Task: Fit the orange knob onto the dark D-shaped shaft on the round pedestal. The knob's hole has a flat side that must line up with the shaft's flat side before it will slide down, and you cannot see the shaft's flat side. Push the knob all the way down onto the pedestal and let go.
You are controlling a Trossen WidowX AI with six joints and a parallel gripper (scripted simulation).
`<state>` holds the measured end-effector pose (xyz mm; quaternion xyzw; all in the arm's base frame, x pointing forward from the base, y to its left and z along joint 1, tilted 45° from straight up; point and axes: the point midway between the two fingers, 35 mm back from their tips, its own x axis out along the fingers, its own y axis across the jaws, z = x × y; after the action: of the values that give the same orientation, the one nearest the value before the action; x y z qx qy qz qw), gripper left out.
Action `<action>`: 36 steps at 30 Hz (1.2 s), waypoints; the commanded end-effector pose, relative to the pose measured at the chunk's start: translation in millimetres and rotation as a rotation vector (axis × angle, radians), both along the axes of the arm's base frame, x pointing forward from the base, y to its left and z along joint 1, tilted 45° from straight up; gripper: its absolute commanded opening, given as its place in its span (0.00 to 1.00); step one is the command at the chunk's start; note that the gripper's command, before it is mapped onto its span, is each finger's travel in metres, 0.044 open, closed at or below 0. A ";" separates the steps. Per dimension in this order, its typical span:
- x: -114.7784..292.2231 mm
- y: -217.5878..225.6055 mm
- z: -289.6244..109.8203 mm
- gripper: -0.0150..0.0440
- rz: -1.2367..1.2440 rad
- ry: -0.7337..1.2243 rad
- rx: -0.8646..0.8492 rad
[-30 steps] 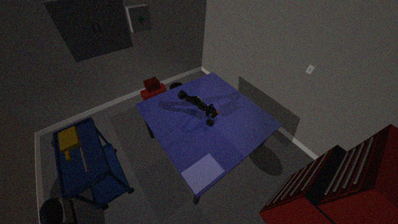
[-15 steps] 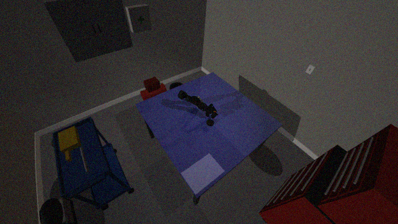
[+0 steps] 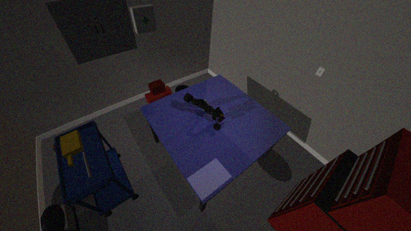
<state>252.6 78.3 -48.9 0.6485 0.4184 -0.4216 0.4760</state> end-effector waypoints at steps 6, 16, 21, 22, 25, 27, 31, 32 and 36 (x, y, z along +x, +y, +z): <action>-0.3 0.3 -0.2 0.96 0.002 0.001 0.002; 1.7 17.5 15.4 1.00 0.002 0.002 0.002; -4.2 57.6 56.8 1.00 0.000 0.001 0.003; -4.2 57.6 56.8 1.00 0.000 0.001 0.003; -4.3 57.6 56.4 1.00 -0.005 0.008 -0.004; -5.5 57.7 53.5 1.00 -0.042 0.060 -0.068; -9.8 57.4 50.5 1.00 -0.140 0.178 -0.292; -10.7 57.4 51.1 1.00 -0.161 0.197 -0.352; -12.5 59.2 58.8 1.00 -0.223 0.229 -0.605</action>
<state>241.7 135.2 3.6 0.5378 0.3267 -0.5901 0.5058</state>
